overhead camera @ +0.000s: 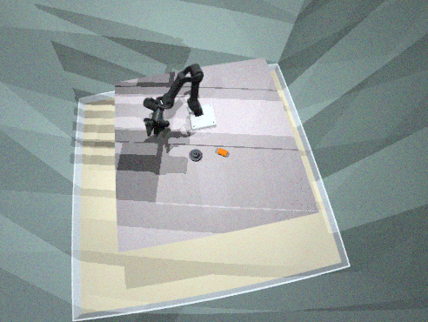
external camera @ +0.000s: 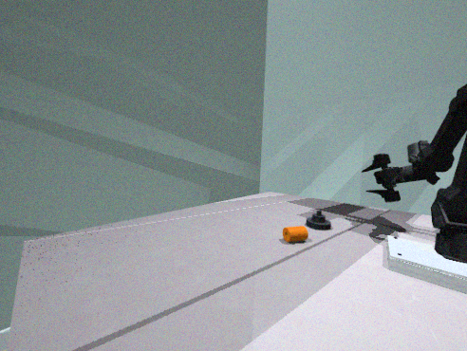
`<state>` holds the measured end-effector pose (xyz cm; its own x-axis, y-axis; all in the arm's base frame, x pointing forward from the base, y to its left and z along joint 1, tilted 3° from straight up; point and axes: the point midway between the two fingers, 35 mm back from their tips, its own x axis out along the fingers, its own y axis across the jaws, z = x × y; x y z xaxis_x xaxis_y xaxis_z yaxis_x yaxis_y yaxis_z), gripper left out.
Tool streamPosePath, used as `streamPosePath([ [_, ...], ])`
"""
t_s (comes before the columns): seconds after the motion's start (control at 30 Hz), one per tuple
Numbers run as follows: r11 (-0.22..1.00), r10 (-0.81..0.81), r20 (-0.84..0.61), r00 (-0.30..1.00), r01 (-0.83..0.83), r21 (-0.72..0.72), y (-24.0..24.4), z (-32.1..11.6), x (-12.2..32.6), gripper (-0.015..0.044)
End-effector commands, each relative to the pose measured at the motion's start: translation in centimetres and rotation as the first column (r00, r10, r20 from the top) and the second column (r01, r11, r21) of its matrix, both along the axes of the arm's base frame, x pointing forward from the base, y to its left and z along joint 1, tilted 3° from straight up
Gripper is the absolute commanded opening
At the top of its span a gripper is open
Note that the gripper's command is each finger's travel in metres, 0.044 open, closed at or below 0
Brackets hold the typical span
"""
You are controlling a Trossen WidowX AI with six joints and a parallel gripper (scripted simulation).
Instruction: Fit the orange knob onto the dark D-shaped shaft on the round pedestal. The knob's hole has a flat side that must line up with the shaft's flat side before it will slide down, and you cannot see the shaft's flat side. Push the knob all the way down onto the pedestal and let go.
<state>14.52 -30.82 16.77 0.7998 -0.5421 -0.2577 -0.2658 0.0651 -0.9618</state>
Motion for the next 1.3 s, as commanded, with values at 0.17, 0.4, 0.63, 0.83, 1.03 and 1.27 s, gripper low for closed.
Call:
streamPosePath([
  [0.17,0.96,0.063,0.01,0.998,-0.064,0.273,1.3,-1.5,6.1,0.044],
  [0.4,0.786,0.145,-0.079,0.986,-0.067,0.614,6.6,-3.9,15.0,0.044],
  [0.63,0.611,0.231,-0.277,0.933,0.083,0.788,15.3,-6.0,21.6,0.044],
  [0.83,0.585,0.338,-0.415,0.845,0.158,0.796,23.9,-7.0,24.7,0.044],
  [1.03,0.595,0.325,-0.591,0.739,0.326,0.734,30.8,-7.9,24.6,0.044],
  [1.27,0.699,0.208,-0.796,0.568,0.483,0.527,39.5,-8.1,21.5,0.044],
])
